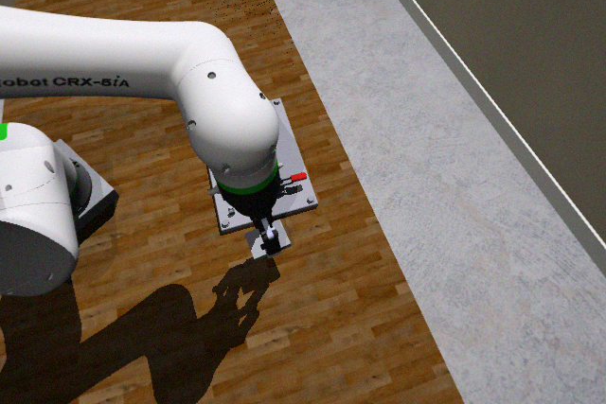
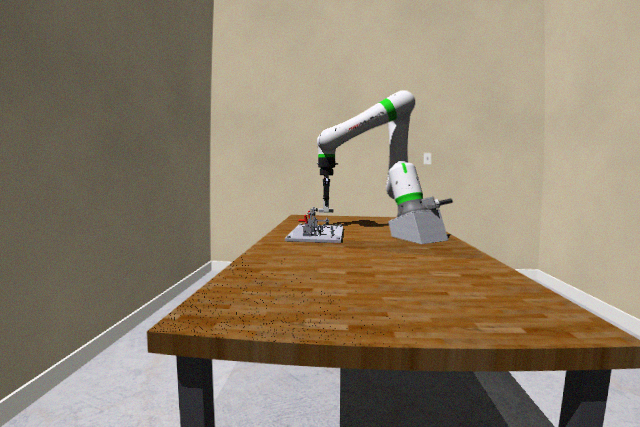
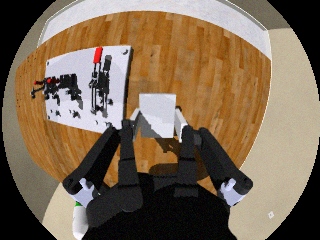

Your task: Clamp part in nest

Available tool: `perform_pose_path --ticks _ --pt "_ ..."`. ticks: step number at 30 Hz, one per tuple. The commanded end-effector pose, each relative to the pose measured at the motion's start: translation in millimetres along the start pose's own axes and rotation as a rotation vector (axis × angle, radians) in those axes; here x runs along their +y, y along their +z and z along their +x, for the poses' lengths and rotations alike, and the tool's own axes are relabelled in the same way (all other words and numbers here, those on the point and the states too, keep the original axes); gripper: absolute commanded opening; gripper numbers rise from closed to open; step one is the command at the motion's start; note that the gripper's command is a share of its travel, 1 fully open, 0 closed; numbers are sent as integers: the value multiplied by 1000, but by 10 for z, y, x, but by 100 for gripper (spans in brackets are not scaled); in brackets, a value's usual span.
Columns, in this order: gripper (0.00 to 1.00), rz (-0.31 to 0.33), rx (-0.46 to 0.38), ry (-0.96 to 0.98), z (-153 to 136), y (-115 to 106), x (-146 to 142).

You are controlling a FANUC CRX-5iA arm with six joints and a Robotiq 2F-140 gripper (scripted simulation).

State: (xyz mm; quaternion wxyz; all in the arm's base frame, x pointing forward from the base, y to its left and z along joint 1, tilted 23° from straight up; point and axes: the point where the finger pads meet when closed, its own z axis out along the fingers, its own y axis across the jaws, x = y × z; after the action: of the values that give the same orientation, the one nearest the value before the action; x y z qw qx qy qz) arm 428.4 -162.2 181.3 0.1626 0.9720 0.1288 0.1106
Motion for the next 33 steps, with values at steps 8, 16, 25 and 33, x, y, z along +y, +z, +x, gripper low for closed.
perform_pose_path --ticks 8,16,25,33 --pt "0 0 0 0 1 -302 -2" --pt "0 0 0 0 1 -428 -2" --pt "0 0 0 0 1 -442 -2" --pt "0 0 0 0 1 -442 -2"
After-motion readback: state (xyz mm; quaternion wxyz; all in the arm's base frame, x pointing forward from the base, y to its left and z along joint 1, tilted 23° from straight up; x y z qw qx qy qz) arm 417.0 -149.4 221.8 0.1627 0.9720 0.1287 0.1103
